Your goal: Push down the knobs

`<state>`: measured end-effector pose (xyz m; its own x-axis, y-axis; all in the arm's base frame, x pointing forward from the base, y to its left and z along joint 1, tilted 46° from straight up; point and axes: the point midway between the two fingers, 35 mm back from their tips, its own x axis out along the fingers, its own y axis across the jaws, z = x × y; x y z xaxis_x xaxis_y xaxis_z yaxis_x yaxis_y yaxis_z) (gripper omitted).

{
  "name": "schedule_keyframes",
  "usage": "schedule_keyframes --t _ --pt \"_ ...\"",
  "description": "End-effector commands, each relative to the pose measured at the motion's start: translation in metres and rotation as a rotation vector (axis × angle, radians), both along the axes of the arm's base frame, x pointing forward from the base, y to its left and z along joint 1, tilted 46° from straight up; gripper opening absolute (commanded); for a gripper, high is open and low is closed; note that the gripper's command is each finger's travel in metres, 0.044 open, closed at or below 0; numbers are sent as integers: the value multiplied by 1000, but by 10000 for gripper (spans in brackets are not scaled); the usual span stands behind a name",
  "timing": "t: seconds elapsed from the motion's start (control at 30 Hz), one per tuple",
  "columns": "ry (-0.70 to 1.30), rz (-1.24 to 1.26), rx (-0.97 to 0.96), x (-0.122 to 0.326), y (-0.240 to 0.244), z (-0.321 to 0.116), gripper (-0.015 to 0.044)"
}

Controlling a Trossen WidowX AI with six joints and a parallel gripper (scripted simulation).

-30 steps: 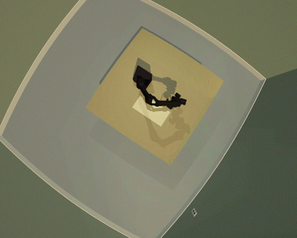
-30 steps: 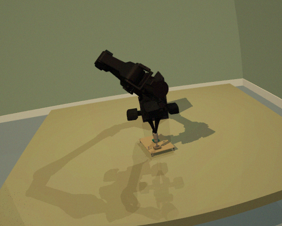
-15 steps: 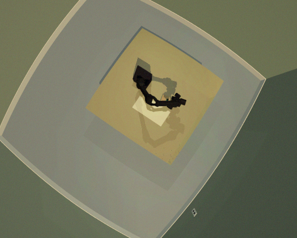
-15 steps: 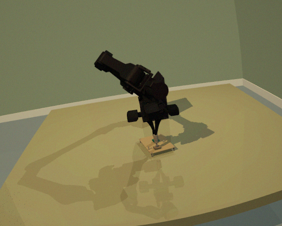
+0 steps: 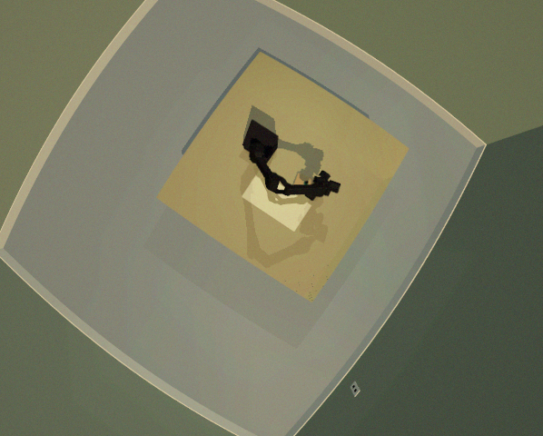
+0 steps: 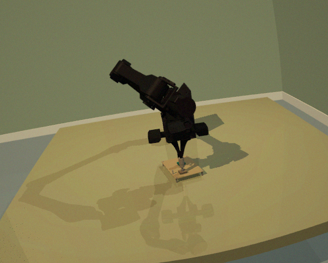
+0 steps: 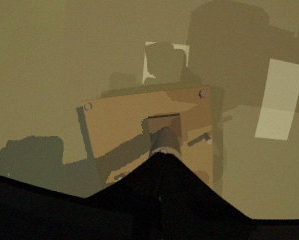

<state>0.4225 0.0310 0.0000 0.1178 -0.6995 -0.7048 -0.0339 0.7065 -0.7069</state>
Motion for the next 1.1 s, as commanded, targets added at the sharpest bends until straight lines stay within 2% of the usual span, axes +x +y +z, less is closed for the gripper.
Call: schedule_keyframes --t 0.0,1.07 --pt "1 -28 -5 3 -14 -10 0" --pt "1 -28 -5 3 -17 -12 0"
